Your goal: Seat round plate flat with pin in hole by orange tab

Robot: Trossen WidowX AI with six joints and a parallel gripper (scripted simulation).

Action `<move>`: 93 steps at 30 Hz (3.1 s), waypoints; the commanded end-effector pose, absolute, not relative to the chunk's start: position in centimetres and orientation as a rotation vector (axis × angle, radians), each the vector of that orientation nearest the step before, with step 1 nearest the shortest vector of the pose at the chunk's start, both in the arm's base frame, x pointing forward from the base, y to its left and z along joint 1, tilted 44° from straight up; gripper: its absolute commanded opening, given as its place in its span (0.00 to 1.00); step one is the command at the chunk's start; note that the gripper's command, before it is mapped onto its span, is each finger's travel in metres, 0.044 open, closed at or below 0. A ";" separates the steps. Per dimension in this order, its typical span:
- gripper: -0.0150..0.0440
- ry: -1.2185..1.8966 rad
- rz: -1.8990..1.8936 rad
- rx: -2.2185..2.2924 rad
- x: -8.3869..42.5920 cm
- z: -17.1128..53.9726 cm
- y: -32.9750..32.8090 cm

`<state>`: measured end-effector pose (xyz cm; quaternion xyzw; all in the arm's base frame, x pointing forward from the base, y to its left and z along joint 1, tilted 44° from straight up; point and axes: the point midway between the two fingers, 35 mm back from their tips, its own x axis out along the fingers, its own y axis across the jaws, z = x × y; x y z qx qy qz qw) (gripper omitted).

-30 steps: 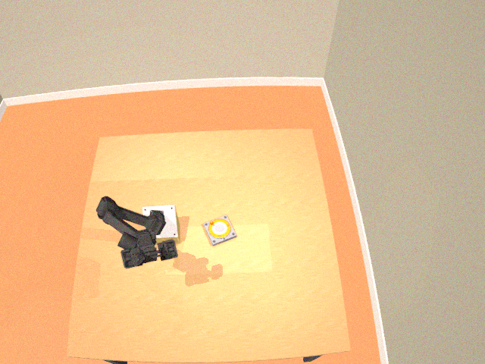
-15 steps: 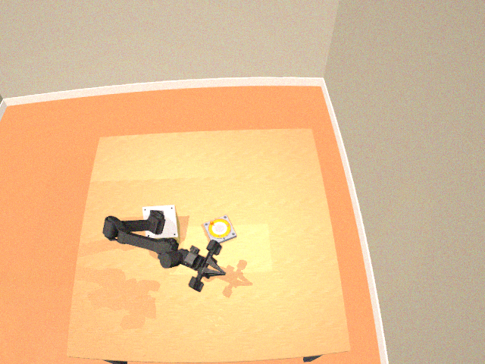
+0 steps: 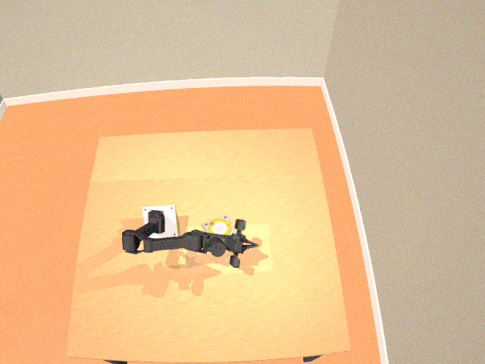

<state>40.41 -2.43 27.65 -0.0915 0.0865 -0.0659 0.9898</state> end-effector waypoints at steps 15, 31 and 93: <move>0.25 1.190 -0.345 -0.306 33.4 0.4 3.7; 0.25 1.414 -0.542 -0.625 26.4 -4.1 2.8; 0.25 1.414 -0.545 -0.629 24.5 -6.1 -2.5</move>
